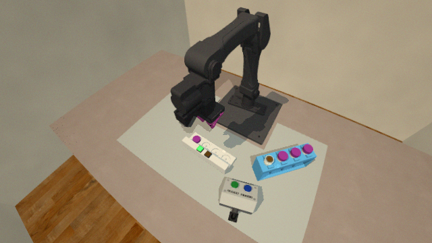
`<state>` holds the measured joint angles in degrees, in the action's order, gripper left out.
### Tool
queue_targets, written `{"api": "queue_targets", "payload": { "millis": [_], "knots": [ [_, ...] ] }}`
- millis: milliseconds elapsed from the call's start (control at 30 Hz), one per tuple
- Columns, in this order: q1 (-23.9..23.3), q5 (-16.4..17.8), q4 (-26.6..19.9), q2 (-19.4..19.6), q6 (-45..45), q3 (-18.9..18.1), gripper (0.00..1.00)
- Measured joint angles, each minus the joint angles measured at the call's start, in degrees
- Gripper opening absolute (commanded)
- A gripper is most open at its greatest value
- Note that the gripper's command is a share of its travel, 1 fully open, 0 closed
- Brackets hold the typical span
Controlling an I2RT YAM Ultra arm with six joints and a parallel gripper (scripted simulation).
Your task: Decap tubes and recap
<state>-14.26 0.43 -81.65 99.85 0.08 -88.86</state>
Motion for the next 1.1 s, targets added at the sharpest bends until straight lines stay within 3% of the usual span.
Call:
{"api": "queue_targets", "payload": {
  "millis": [233,433,767,1100],
  "knots": [
    [-8.74,-0.5,-0.46,5.18,-8.83,-6.08,0.47],
    [-9.79,-0.59,-0.79,5.88,-12.22,-7.3,0.47],
    [-9.79,-0.59,6.84,5.86,-13.33,2.86,0.47],
    [-9.81,-0.59,15.87,7.52,-13.49,10.08,0.47]
  ]
}}
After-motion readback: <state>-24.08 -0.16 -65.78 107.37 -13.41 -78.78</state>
